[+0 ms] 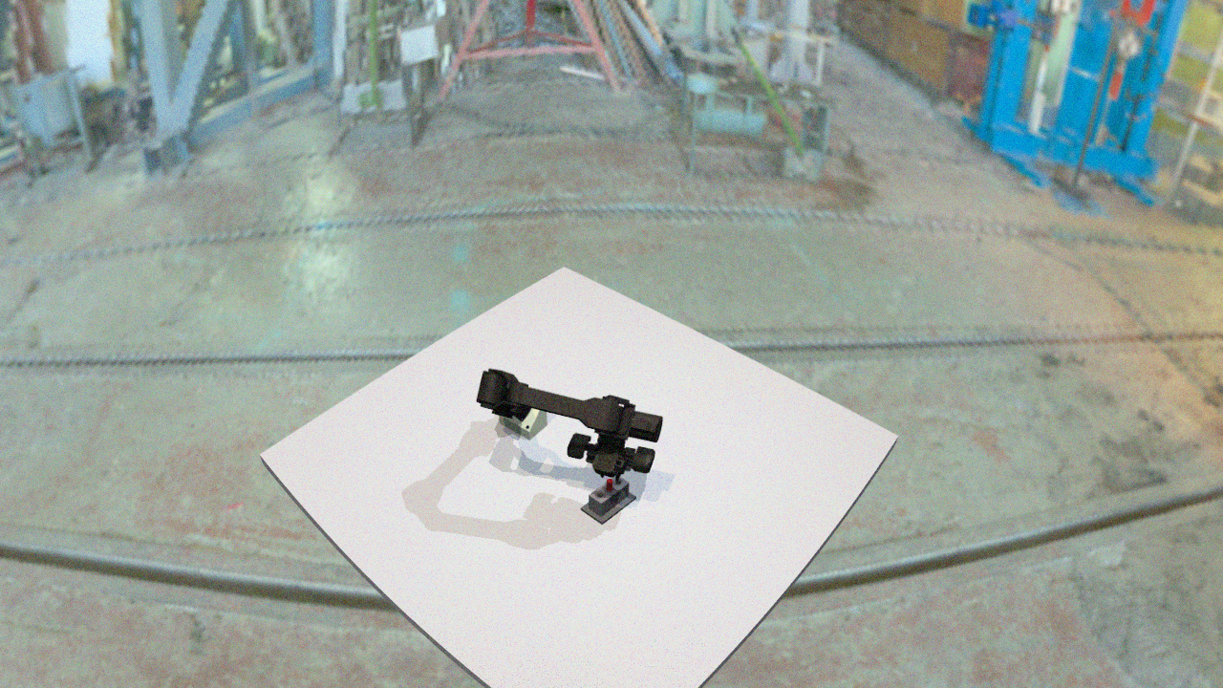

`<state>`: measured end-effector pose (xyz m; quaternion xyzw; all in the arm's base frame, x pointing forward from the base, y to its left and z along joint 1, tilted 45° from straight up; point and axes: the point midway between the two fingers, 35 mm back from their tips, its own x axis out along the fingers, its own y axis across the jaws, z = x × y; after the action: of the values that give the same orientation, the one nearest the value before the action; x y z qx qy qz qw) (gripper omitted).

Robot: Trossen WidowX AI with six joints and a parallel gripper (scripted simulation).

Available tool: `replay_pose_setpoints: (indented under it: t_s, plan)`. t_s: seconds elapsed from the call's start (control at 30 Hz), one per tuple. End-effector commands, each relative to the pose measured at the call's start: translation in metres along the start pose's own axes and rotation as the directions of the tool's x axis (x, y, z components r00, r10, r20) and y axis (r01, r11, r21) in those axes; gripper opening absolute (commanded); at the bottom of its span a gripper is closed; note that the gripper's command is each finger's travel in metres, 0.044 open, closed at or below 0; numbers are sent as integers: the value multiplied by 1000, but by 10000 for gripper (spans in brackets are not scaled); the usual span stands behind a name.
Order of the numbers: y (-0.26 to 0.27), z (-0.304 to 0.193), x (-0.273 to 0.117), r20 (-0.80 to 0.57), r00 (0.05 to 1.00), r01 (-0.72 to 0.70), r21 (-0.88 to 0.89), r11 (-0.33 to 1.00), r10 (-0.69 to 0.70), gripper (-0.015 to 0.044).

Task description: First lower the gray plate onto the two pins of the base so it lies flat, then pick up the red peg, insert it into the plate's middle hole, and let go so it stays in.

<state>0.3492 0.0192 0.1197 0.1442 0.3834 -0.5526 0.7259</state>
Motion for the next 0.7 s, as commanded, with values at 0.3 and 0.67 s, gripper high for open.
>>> replay_pose_setpoints:
  t_s: [0.3, 0.67]
  plan:
    - [0, 0, -3, 4, 1000, -1, -4, 1000, 1, 150]
    - [-1, -2, -11, 6, 1000, -1, -7, 1000, 1, 150]
